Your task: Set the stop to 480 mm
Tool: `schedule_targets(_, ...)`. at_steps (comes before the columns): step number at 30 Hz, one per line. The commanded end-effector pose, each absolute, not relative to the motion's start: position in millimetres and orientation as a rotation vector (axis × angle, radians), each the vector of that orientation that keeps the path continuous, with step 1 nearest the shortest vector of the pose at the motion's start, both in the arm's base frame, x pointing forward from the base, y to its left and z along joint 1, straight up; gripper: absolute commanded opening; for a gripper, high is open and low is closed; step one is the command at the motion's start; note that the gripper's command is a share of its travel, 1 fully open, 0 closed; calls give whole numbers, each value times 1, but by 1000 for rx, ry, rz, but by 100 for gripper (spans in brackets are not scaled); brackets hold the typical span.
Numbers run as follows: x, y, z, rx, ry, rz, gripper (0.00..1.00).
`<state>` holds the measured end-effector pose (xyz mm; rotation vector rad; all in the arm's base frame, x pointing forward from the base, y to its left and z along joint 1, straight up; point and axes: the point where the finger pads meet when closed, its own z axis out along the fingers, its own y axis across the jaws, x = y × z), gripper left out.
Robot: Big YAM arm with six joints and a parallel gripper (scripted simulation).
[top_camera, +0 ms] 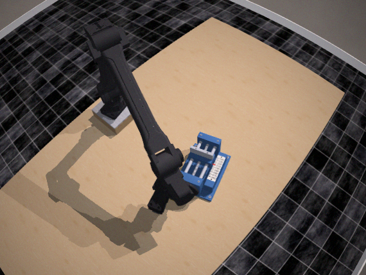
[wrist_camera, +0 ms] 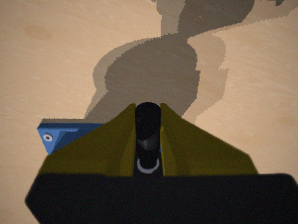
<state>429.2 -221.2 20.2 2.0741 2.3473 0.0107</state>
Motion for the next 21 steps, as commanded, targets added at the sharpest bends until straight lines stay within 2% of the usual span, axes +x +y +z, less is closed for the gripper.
schedule_targets(1, 426, -228, 14, 2071, 2347, -5, 6)
schedule_targets(21, 462, -228, 13, 2046, 2312, 15, 6)
